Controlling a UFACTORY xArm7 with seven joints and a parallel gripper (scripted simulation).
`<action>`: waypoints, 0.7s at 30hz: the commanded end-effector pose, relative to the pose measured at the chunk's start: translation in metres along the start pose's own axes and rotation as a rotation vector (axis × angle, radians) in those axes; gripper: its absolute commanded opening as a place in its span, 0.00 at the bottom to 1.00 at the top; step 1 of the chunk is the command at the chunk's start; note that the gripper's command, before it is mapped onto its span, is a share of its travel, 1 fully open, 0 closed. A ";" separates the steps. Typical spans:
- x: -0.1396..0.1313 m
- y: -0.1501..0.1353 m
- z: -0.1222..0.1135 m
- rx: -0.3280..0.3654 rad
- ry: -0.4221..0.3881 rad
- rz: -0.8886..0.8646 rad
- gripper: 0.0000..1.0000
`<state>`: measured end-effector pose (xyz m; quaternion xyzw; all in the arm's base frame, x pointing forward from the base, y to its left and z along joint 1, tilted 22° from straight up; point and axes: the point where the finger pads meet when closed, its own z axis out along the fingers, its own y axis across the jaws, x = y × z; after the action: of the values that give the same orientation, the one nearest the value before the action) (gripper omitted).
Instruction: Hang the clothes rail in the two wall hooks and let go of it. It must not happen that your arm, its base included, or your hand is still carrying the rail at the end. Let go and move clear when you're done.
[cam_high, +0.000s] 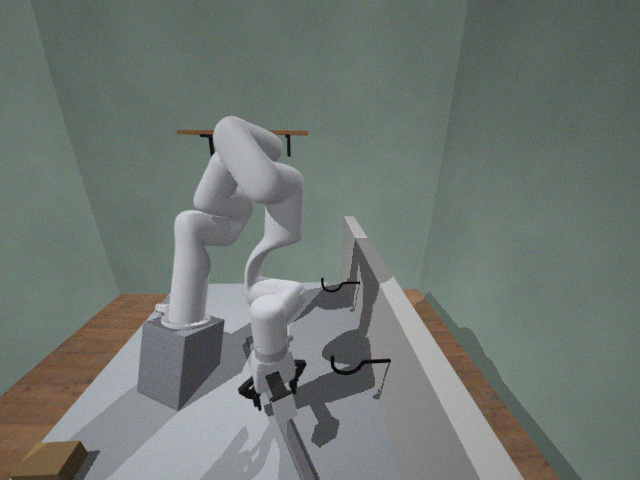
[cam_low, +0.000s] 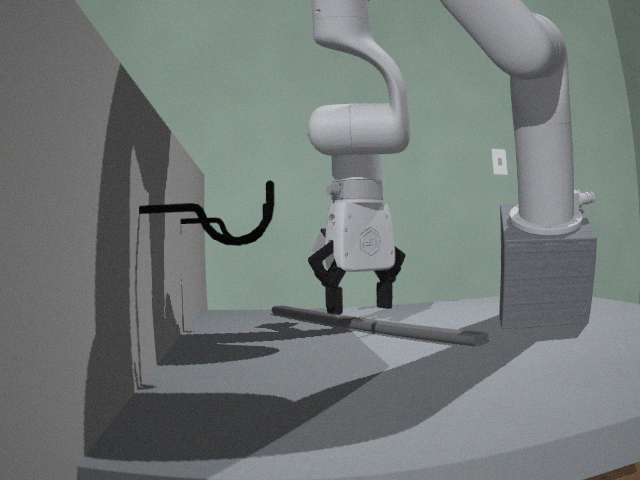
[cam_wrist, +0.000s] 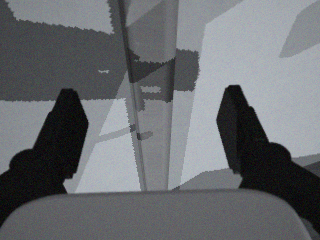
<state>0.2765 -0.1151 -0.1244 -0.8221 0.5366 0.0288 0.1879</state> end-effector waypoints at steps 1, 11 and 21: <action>0.001 0.000 0.002 0.001 0.003 0.000 1.00; 0.001 0.000 0.007 0.001 0.003 0.000 1.00; 0.001 0.000 0.010 0.001 0.003 0.000 1.00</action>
<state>0.2781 -0.1121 -0.1331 -0.8221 0.5366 0.0285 0.1878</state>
